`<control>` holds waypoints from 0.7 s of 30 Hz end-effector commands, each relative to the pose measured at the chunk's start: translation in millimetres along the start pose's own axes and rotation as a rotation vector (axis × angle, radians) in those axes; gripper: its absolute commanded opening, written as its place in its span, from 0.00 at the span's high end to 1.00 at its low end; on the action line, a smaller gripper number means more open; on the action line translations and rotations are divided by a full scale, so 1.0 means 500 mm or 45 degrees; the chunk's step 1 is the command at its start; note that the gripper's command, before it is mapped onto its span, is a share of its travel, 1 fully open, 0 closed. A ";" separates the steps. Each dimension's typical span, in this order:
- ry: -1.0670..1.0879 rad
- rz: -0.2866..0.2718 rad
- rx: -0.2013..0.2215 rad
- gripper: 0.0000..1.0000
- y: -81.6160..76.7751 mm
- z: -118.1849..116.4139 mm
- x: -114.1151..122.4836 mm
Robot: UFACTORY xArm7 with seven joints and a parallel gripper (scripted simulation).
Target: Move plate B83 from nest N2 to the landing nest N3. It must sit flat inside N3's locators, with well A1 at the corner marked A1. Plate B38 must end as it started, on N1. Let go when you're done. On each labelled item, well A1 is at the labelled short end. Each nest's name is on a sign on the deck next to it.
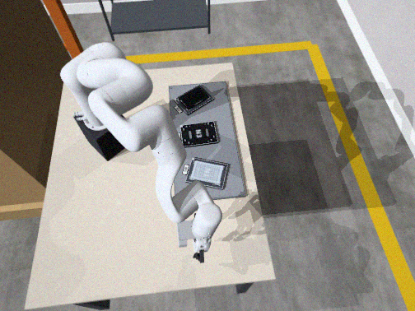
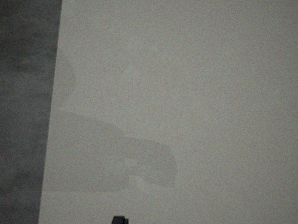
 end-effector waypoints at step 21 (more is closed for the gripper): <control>-0.483 -0.016 -0.025 0.00 -0.022 0.156 0.112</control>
Point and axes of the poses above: the point where the finger pads meet when closed, its own y axis out along the fingers, its own z axis across the jaws, x = y × z, the point moved 10 cm from there along -y, back along the fingers, and after that the axes turned 7 degrees about y, right-handed, at the moved point
